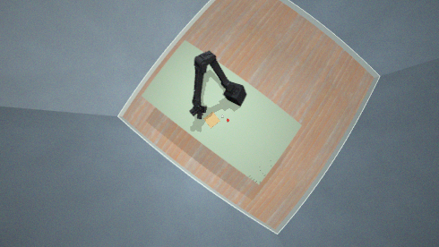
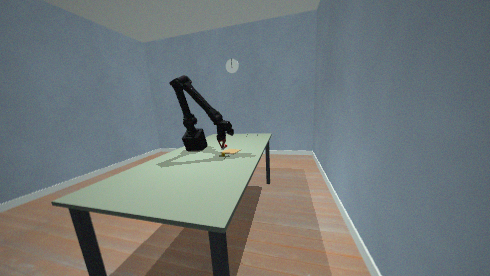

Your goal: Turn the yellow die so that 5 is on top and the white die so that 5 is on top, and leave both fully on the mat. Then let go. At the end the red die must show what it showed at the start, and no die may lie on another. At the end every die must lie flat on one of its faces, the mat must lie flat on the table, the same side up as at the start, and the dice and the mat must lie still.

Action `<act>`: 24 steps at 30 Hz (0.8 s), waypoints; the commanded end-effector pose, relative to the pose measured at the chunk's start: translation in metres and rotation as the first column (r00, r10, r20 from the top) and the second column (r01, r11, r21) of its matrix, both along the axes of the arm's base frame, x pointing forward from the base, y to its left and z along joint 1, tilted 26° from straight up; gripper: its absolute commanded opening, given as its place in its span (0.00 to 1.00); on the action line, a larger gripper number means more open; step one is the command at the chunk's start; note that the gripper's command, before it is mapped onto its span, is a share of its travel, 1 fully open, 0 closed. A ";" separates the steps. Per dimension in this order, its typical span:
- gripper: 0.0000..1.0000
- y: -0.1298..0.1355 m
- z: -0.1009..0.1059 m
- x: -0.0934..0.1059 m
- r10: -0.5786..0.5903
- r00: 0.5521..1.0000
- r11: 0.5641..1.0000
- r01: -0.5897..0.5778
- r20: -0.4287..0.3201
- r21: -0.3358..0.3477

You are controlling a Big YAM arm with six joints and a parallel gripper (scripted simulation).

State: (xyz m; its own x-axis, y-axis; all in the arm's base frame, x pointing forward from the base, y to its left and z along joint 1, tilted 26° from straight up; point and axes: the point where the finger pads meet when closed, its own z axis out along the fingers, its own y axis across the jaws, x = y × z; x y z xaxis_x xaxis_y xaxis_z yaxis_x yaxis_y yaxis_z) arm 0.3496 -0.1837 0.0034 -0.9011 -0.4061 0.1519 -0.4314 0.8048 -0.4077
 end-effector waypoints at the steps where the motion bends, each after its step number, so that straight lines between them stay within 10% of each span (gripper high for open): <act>1: 0.38 -0.003 -0.005 0.006 0.013 1.000 1.000 -0.013 0.008 0.001; 24: 0.38 -0.018 -0.033 0.005 0.007 1.000 1.000 -0.007 0.006 0.001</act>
State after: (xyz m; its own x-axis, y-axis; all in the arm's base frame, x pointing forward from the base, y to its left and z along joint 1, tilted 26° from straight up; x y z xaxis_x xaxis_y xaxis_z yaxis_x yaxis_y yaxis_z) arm 0.3513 -0.1968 -0.0270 -0.9000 -0.4076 0.1543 -0.4339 0.8048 -0.4050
